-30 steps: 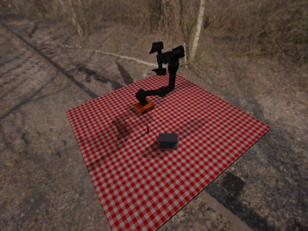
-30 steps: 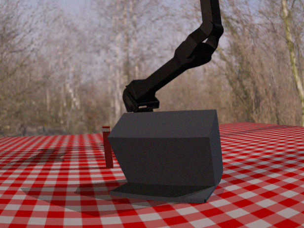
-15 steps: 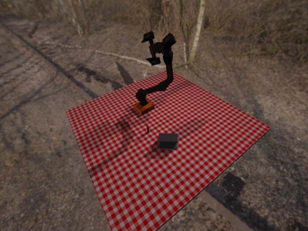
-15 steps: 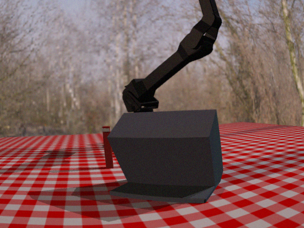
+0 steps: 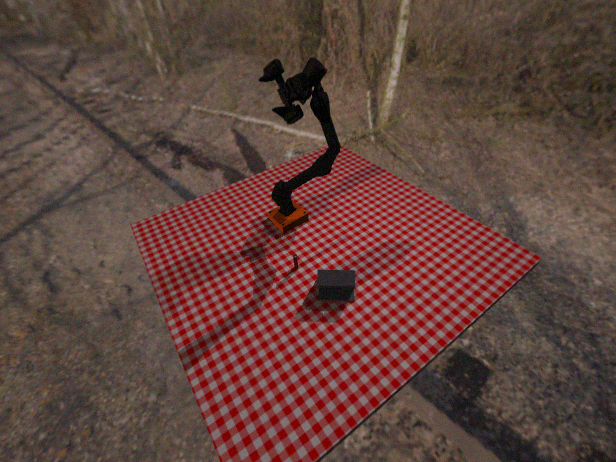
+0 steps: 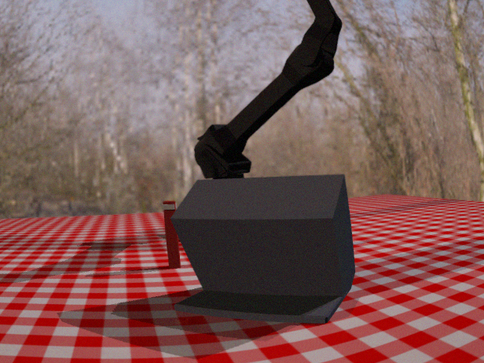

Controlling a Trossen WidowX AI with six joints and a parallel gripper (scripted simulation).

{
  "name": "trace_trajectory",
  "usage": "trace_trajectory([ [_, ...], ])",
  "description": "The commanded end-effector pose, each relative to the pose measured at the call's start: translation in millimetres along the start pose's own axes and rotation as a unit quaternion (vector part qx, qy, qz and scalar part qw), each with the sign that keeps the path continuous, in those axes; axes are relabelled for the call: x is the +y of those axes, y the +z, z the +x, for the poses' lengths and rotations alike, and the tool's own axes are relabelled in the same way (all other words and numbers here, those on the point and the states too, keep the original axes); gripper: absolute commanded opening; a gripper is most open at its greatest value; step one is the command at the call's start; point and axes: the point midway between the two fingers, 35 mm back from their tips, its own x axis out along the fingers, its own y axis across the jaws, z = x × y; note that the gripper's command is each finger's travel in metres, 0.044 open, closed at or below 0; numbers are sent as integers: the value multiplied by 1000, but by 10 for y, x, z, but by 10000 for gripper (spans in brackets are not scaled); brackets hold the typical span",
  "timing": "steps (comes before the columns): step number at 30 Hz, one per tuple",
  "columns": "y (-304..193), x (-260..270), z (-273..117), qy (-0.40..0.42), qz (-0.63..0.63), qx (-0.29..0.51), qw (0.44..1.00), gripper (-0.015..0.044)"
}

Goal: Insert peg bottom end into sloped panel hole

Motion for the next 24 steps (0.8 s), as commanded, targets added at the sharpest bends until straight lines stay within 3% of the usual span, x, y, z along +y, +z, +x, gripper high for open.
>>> trace_trajectory([
  [1,-168,-118,42,4,23,4,1000,440],
  [24,-1017,-332,396,76,120,17,990,440],
])
